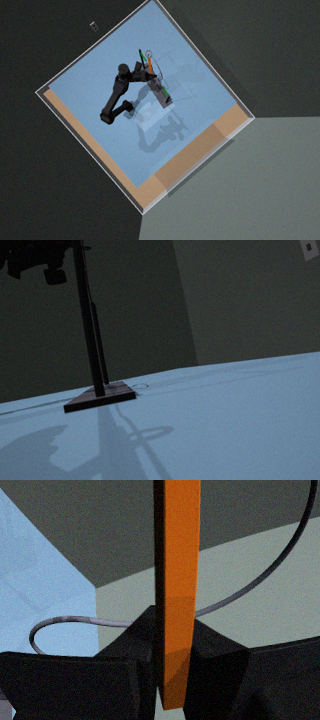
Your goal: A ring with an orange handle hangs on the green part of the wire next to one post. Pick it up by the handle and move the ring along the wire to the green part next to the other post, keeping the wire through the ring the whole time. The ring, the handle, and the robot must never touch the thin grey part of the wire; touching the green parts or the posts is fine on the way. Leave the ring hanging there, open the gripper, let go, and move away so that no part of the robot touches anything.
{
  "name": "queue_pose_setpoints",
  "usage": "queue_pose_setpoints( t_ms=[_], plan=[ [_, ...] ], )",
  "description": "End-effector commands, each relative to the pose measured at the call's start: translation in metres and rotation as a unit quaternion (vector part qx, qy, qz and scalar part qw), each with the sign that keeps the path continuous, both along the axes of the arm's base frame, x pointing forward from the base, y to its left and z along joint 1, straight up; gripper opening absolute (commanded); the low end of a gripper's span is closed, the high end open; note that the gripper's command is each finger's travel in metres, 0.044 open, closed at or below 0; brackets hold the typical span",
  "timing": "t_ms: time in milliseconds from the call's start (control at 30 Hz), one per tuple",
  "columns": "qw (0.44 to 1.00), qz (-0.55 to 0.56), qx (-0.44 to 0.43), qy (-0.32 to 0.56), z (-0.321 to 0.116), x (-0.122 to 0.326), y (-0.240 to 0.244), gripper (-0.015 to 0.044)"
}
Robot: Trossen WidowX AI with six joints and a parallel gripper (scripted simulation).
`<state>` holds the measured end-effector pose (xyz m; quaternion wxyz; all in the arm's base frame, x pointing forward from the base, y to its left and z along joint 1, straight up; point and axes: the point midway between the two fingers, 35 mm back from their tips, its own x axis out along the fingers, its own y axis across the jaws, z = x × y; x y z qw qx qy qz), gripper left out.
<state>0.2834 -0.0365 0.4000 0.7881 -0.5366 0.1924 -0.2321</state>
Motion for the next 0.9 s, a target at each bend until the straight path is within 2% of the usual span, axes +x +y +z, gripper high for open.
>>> queue_pose_setpoints(
  t_ms=[0,867],
  plan=[
    [1.0,-0.002,-0.03,0.001,0.003,-0.003,-0.002,-0.015],
    [0.981,-0.003,-0.191,0.021,0.013,-0.004,-0.004,-0.015]
  ],
)
